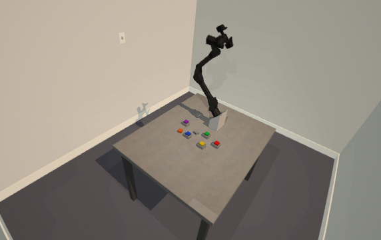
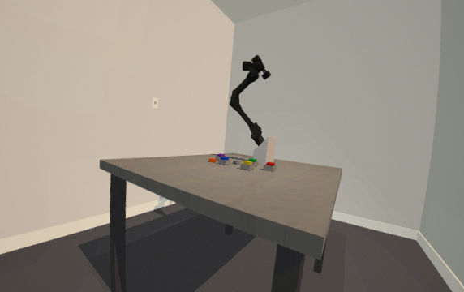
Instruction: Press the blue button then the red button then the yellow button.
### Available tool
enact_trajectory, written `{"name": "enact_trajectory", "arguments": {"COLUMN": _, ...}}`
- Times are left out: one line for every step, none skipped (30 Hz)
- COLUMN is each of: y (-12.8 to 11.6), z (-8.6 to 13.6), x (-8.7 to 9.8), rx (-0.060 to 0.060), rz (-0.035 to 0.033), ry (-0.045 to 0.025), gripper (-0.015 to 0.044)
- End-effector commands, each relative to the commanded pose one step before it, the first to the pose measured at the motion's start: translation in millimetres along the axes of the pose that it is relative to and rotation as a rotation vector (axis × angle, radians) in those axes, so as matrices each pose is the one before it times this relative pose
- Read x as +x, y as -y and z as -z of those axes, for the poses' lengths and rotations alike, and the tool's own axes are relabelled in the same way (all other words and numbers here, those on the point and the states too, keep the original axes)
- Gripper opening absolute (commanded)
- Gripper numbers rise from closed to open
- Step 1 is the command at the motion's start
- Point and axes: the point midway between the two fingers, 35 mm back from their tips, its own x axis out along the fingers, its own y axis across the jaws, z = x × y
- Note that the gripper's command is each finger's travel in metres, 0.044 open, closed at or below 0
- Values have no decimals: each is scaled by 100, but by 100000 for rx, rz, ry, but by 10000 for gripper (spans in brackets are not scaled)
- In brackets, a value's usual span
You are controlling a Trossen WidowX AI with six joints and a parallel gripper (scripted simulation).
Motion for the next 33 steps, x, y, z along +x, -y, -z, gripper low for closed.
{"name": "enact_trajectory", "arguments": {"y": 103, "z": 243, "x": -247, "rx": -183, "rz": 388, "ry": -1188, "gripper": 400}}
{"name": "enact_trajectory", "arguments": {"y": 308, "z": 724, "x": -747, "rx": -560, "rz": 1156, "ry": -3572, "gripper": 400}}
{"name": "enact_trajectory", "arguments": {"y": 493, "z": 1270, "x": -1244, "rx": -546, "rz": 1929, "ry": -6111, "gripper": 400}}
{"name": "enact_trajectory", "arguments": {"y": 137, "z": 1924, "x": -961, "rx": 5120, "rz": 1934, "ry": -7295, "gripper": 400}}
{"name": "enact_trajectory", "arguments": {"y": 172, "z": 1994, "x": -889, "rx": 5608, "rz": 2080, "ry": -7291, "gripper": 400}}
{"name": "enact_trajectory", "arguments": {"y": 260, "z": 2027, "x": -865, "rx": 5566, "rz": 2290, "ry": -7281, "gripper": 400}}
{"name": "enact_trajectory", "arguments": {"y": 354, "z": 2056, "x": -845, "rx": 5493, "rz": 2509, "ry": -7274, "gripper": 400}}
{"name": "enact_trajectory", "arguments": {"y": 448, "z": 2080, "x": -822, "rx": 5427, "rz": 2724, "ry": -7256, "gripper": 400}}
{"name": "enact_trajectory", "arguments": {"y": 481, "z": 1855, "x": -696, "rx": 4745, "rz": 2584, "ry": -6388, "gripper": 400}}
{"name": "enact_trajectory", "arguments": {"y": 561, "z": 1893, "x": -685, "rx": 4769, "rz": 2785, "ry": -6448, "gripper": 400}}
{"name": "enact_trajectory", "arguments": {"y": 641, "z": 1921, "x": -668, "rx": 4780, "rz": 2979, "ry": -6480, "gripper": 400}}
{"name": "enact_trajectory", "arguments": {"y": 719, "z": 1935, "x": -644, "rx": 4769, "rz": 3155, "ry": -6469, "gripper": 400}}
{"name": "enact_trajectory", "arguments": {"y": 792, "z": 1935, "x": -615, "rx": 4735, "rz": 3310, "ry": -6417, "gripper": 400}}
{"name": "enact_trajectory", "arguments": {"y": 863, "z": 1932, "x": -584, "rx": 4704, "rz": 3458, "ry": -6360, "gripper": 400}}
{"name": "enact_trajectory", "arguments": {"y": 932, "z": 1925, "x": -551, "rx": 4677, "rz": 3599, "ry": -6299, "gripper": 400}}
{"name": "enact_trajectory", "arguments": {"y": 999, "z": 1916, "x": -517, "rx": 4653, "rz": 3732, "ry": -6234, "gripper": 400}}
{"name": "enact_trajectory", "arguments": {"y": 1061, "z": 1899, "x": -480, "rx": 4621, "rz": 3850, "ry": -6153, "gripper": 400}}
{"name": "enact_trajectory", "arguments": {"y": 1120, "z": 1879, "x": -442, "rx": 4591, "rz": 3959, "ry": -6071, "gripper": 400}}
{"name": "enact_trajectory", "arguments": {"y": 1174, "z": 1854, "x": -402, "rx": 4558, "rz": 4055, "ry": -5981, "gripper": 400}}
{"name": "enact_trajectory", "arguments": {"y": 1225, "z": 1827, "x": -362, "rx": 4526, "rz": 4142, "ry": -5891, "gripper": 400}}
{"name": "enact_trajectory", "arguments": {"y": 1273, "z": 1801, "x": -322, "rx": 4499, "rz": 4225, "ry": -5807, "gripper": 400}}
{"name": "enact_trajectory", "arguments": {"y": 1317, "z": 1770, "x": -281, "rx": 4467, "rz": 4295, "ry": -5719, "gripper": 400}}
{"name": "enact_trajectory", "arguments": {"y": 1359, "z": 1741, "x": -240, "rx": 4445, "rz": 4367, "ry": -5644, "gripper": 400}}
{"name": "enact_trajectory", "arguments": {"y": 1400, "z": 1713, "x": -199, "rx": 4426, "rz": 4436, "ry": -5576, "gripper": 400}}
{"name": "enact_trajectory", "arguments": {"y": 1438, "z": 1685, "x": -158, "rx": 4411, "rz": 4503, "ry": -5516, "gripper": 400}}
{"name": "enact_trajectory", "arguments": {"y": 1477, "z": 1659, "x": -117, "rx": 4403, "rz": 4573, "ry": -5470, "gripper": 400}}
{"name": "enact_trajectory", "arguments": {"y": 1512, "z": 1632, "x": -75, "rx": 4391, "rz": 4637, "ry": -5426, "gripper": 400}}
{"name": "enact_trajectory", "arguments": {"y": 1545, "z": 1605, "x": -33, "rx": 4381, "rz": 4700, "ry": -5389, "gripper": 400}}
{"name": "enact_trajectory", "arguments": {"y": 1578, "z": 1580, "x": 10, "rx": 4376, "rz": 4768, "ry": -5366, "gripper": 400}}
{"name": "enact_trajectory", "arguments": {"y": 1610, "z": 1556, "x": 53, "rx": 4371, "rz": 4836, "ry": -5350, "gripper": 400}}
{"name": "enact_trajectory", "arguments": {"y": 1637, "z": 1529, "x": 96, "rx": 4355, "rz": 4894, "ry": -5331, "gripper": 400}}
{"name": "enact_trajectory", "arguments": {"y": 1665, "z": 1505, "x": 141, "rx": 4346, "rz": 4963, "ry": -5330, "gripper": 400}}
{"name": "enact_trajectory", "arguments": {"y": 1690, "z": 1481, "x": 186, "rx": 4329, "rz": 5027, "ry": -5331, "gripper": 400}}
